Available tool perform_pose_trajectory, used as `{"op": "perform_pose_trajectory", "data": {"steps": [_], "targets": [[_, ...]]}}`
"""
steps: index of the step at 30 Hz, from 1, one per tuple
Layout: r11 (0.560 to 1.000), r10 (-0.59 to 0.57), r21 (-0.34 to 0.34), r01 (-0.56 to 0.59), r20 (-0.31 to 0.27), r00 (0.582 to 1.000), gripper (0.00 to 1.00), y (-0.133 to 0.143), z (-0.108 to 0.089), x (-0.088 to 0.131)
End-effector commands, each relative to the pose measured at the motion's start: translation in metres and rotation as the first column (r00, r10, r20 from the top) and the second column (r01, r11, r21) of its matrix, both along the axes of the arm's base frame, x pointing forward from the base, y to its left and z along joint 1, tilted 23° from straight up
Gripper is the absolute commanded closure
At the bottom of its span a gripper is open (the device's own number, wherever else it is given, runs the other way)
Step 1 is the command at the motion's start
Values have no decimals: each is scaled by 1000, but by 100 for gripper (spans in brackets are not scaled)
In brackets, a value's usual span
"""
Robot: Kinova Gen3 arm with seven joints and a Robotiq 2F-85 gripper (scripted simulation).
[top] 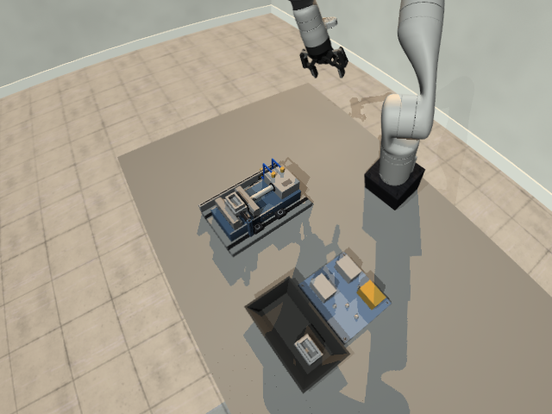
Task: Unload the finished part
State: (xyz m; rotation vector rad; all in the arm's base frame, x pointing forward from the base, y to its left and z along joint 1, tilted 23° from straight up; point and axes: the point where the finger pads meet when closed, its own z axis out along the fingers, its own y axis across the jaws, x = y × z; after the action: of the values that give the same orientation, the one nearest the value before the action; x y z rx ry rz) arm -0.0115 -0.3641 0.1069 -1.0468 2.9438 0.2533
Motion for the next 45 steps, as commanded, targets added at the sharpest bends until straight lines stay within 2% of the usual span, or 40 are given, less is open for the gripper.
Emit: {"op": "perform_pose_trajectory", "data": {"steps": [1, 2, 3, 15, 16, 25, 26, 35, 36, 45], "targets": [[1000, 3, -1, -3, -1, 1000, 0, 0, 0, 1], [1000, 3, -1, -3, -1, 1000, 0, 0, 0, 1], [998, 57, -24, -56, 23, 998, 0, -4, 6, 27], [998, 57, -24, -56, 23, 998, 0, -4, 6, 27], [993, 109, -46, -107, 46, 993, 0, -5, 12, 53], [993, 109, -46, -107, 46, 993, 0, -5, 12, 53], [985, 162, -68, -157, 67, 985, 0, -5, 18, 79], [985, 162, -68, -157, 67, 985, 0, -5, 18, 79], [975, 212, -90, -205, 87, 973, 0, -3, 24, 104], [975, 212, -90, -205, 87, 973, 0, -3, 24, 104]]}}
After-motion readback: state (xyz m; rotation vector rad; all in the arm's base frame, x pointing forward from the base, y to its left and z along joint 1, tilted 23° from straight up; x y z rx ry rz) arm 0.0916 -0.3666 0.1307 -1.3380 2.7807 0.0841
